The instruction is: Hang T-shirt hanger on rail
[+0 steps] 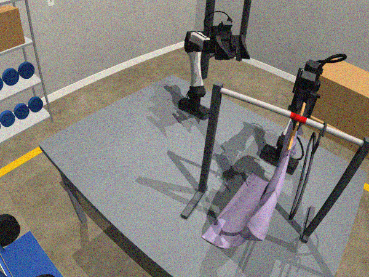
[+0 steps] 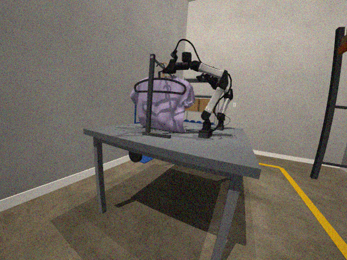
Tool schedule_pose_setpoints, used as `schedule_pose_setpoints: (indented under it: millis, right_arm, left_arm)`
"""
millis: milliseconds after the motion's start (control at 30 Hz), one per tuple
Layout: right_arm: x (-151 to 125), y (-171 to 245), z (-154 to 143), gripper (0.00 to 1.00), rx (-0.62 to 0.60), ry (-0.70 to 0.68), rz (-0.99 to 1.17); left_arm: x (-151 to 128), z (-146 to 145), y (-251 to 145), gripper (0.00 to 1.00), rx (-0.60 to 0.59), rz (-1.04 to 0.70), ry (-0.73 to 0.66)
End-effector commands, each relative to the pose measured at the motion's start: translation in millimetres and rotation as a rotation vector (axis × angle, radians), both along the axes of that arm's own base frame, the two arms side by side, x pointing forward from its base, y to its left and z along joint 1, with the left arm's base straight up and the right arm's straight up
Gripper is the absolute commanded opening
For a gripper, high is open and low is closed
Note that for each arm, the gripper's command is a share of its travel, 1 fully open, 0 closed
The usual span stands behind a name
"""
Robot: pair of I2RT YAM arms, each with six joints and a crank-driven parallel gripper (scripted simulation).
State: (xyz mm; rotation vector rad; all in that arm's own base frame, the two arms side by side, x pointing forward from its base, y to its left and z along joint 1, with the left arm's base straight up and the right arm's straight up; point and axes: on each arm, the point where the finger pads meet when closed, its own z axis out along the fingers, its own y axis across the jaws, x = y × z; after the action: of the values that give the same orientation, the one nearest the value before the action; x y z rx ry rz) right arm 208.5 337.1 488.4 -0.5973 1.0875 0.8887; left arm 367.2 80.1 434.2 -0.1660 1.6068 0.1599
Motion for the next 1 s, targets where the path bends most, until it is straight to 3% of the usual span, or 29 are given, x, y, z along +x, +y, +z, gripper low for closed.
schedule_pose_setpoints:
  millis: [0, 167, 733, 867, 900, 933, 967]
  right_arm:
    - [-7.1, -1.7, 22.1, 1.00, 0.039, -0.041, 0.014]
    - [-7.1, -1.7, 22.1, 1.00, 0.040, -0.041, 0.014]
    - [-7.1, -1.7, 22.1, 1.00, 0.040, -0.041, 0.014]
    - [-7.1, -1.7, 22.1, 1.00, 0.040, -0.041, 0.014]
    - [-7.1, -1.7, 22.1, 1.00, 0.040, -0.041, 0.014]
    - [-7.1, -1.7, 22.1, 1.00, 0.040, -0.041, 0.014]
    - [-7.1, -1.7, 22.1, 1.00, 0.040, -0.041, 0.014]
  left_arm:
    - [-2.9, 18.8, -8.9, 0.02, 0.018, -0.024, -0.120]
    - [-4.0, 0.7, -9.3, 0.02, 0.010, -0.023, -0.077]
    - [-5.2, 6.8, -9.6, 0.02, 0.013, -0.023, -0.090]
    - [-10.8, -0.5, -10.1, 0.50, 0.009, -0.023, -0.075]
    - [-15.8, -3.7, -10.5, 0.57, 0.008, -0.022, -0.069]
    - [-23.0, -4.9, -11.9, 0.57, 0.007, -0.023, -0.066]
    - [-26.2, -7.5, -10.8, 0.69, 0.004, -0.022, -0.058]
